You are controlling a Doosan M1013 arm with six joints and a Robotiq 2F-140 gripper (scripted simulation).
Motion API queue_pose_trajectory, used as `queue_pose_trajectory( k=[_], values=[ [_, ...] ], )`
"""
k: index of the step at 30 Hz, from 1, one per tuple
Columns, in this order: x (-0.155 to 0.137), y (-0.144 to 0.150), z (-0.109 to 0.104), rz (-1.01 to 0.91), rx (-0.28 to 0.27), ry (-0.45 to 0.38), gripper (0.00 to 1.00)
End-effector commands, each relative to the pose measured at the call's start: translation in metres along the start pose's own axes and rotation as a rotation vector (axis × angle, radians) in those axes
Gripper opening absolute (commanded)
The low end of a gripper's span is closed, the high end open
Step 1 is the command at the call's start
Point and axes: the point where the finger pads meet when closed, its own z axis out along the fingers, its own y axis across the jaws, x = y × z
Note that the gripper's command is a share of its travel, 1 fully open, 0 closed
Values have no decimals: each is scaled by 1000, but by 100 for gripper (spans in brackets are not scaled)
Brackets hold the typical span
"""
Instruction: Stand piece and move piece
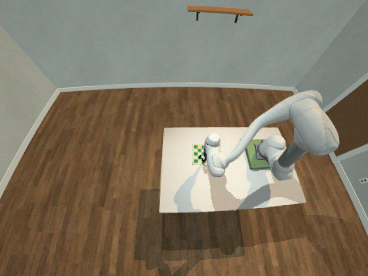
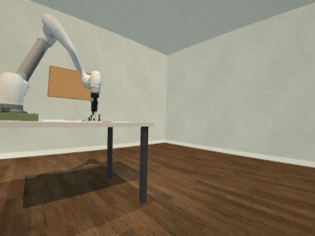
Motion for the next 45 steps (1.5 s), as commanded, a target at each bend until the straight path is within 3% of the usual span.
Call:
queue_pose_trajectory(
  k=[1, 44, 45],
  values=[
    [0, 0, 4, 0, 0, 0, 22],
    [0, 0, 9, 0, 0, 0, 22],
    [0, 0, 9, 0, 0, 0, 0]
  ],
)
